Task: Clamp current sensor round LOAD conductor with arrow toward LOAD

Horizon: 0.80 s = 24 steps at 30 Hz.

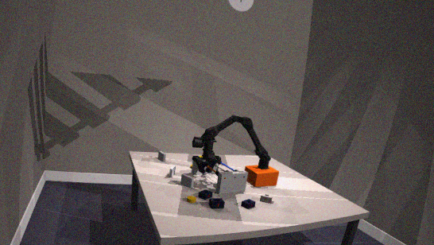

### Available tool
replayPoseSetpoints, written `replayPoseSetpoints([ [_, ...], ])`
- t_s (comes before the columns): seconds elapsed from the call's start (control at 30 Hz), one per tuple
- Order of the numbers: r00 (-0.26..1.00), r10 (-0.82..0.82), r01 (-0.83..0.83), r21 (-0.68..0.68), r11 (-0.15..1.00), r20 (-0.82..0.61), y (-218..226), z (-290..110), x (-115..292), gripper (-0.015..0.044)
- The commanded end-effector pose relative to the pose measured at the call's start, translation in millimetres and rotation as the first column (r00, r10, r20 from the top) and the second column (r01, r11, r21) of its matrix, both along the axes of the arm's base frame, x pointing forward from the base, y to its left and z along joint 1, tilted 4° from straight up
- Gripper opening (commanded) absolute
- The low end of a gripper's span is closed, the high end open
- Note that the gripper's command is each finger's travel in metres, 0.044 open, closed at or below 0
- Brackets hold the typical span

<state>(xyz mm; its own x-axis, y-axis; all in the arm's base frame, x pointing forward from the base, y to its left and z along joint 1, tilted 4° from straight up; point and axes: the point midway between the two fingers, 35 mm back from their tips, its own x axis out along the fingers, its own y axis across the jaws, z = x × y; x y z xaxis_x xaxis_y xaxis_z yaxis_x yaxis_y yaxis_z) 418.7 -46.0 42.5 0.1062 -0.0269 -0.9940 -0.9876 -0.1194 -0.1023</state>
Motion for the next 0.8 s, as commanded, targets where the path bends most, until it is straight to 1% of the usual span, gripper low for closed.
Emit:
replayPoseSetpoints([
  [0.0,1.000,0.002,-0.002,-0.002,1.000,-0.001,0.2,8.5,-0.9,0.0000],
  [0.2,1.000,0.004,-0.004,-0.003,1.000,-0.004,0.4,15.7,-1.8,0.0000],
  [0.73,1.000,0.002,-0.002,0.001,1.000,-0.010,0.8,12.1,-2.3,0.0000],
  [0.77,1.000,0.002,-0.002,0.001,1.000,-0.010,0.8,12.1,-2.3,0.0026],
])
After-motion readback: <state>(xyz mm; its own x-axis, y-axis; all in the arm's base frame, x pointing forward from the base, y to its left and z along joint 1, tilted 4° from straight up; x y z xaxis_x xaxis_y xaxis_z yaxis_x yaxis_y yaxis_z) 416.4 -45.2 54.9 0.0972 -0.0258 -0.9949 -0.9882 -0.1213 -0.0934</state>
